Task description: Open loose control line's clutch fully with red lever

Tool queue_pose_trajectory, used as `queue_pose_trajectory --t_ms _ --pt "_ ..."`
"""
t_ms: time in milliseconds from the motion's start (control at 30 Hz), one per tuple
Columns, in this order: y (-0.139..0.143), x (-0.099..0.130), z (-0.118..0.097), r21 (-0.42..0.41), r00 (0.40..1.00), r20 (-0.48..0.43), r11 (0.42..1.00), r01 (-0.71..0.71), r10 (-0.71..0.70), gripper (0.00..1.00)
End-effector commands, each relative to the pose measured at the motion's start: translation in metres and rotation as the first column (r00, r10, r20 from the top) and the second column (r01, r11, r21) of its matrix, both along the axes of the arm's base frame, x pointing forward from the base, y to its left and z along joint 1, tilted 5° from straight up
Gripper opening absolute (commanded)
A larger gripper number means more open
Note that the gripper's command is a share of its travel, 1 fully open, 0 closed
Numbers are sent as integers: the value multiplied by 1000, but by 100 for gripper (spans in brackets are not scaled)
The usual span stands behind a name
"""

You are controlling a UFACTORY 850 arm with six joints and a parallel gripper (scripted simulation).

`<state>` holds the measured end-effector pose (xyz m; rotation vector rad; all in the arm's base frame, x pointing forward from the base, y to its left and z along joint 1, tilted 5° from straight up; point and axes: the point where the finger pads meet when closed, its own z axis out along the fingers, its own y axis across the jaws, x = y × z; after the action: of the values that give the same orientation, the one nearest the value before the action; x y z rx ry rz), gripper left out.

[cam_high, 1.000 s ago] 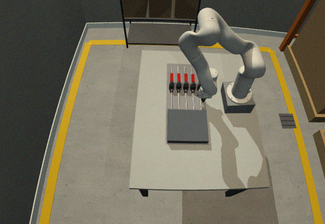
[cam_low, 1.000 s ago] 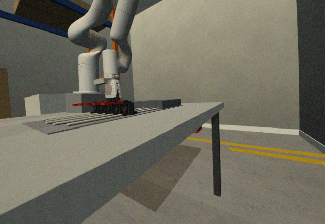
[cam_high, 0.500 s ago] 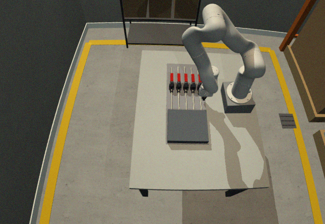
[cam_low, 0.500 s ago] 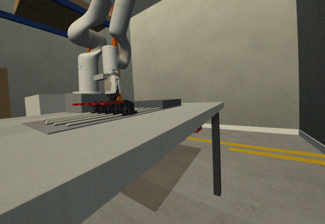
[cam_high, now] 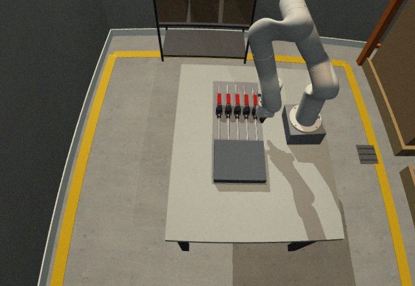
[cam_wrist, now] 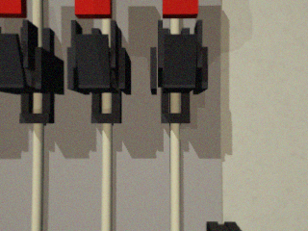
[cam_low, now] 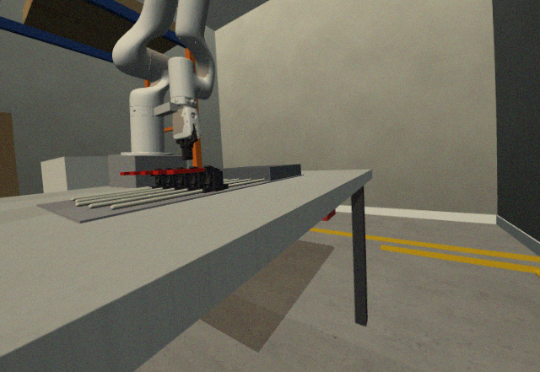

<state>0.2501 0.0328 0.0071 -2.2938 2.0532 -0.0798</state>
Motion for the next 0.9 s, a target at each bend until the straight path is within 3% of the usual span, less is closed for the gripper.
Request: queue_pose_trajectory --t_ms 0,167,333,867 --pt "0 0 3 0 1000 -1 1000 0 0 0" --pt "5 0 7 -1 1000 -1 1000 0 0 0" --pt "64 -12 37 2 1000 -1 1000 0 0 0" --pt "69 -15 39 4 1000 -1 1000 0 0 0"
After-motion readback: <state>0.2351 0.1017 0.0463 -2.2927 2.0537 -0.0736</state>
